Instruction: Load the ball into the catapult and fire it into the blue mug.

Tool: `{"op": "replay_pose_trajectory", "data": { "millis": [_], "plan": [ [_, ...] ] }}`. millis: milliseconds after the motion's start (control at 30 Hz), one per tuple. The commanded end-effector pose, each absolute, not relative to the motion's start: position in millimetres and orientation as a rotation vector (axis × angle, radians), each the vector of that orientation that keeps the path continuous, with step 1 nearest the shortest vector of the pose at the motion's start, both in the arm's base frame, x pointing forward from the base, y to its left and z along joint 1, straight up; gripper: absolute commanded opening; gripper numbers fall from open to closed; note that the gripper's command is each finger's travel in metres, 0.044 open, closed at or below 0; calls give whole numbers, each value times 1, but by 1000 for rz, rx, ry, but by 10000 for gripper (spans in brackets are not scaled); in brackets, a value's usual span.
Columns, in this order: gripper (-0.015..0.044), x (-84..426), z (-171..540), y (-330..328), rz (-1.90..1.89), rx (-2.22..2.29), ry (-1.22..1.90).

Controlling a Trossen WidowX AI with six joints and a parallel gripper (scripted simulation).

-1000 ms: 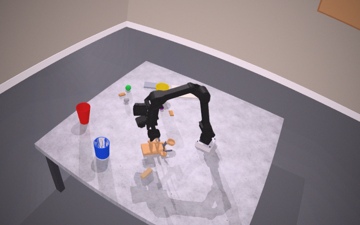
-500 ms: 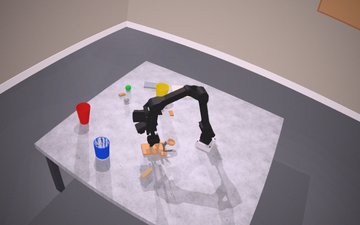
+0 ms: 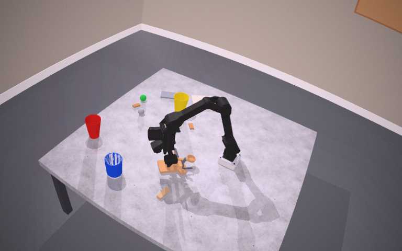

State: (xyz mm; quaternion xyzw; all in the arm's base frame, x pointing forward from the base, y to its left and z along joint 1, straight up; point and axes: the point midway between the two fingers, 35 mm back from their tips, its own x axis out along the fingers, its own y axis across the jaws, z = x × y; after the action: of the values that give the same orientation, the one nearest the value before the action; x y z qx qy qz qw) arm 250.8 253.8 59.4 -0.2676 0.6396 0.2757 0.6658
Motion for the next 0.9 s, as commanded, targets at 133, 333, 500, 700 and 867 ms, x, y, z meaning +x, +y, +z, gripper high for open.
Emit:
{"op": "replay_pose_trajectory", "data": {
  "millis": [133, 333, 500, 700, 867],
  "plan": [
    [440, 249, 45, 253, 627, -607, 1450],
    [440, 248, 37, 253, 627, -607, 1450],
    [335, 250, 41, 253, 623, -606, 1446],
    [177, 250, 41, 253, 623, -606, 1446],
    [125, 250, 41, 253, 623, -606, 1446]
  ]
}}
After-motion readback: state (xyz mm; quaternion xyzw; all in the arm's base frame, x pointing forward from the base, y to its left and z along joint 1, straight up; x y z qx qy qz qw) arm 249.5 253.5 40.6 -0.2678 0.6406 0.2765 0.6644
